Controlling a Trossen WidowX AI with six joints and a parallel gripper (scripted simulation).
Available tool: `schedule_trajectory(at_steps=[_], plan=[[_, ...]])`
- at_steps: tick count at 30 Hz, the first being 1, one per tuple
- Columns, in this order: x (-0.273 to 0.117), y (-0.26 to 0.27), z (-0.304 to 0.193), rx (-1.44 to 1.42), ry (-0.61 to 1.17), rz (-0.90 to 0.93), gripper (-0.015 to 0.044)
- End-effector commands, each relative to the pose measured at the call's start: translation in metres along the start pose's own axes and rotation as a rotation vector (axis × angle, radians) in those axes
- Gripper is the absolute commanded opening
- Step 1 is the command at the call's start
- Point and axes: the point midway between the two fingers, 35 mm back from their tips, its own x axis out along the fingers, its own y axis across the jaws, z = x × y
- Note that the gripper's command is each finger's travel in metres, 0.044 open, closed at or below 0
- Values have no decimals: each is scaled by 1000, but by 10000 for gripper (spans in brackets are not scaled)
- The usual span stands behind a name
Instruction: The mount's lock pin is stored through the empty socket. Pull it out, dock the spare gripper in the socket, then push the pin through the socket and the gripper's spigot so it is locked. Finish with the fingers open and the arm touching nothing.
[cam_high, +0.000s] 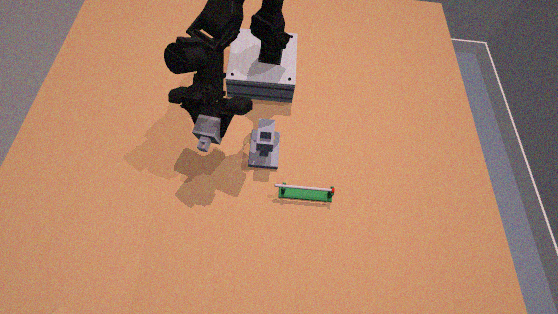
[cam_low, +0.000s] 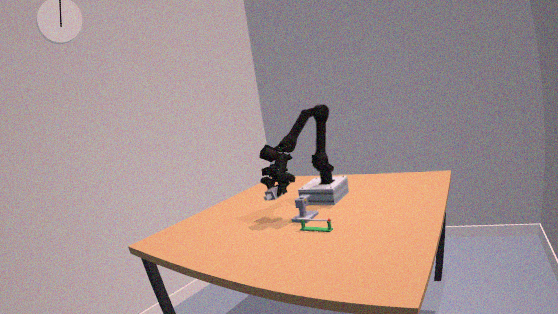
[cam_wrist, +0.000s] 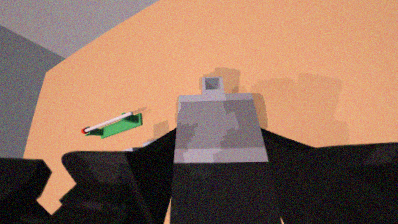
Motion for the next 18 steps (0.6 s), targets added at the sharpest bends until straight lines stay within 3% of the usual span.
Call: schedule_trajectory(at_steps=[1,18], plan=[[0,9,6,90,36,45,0],[-3,46,2,504,315,155,0]])
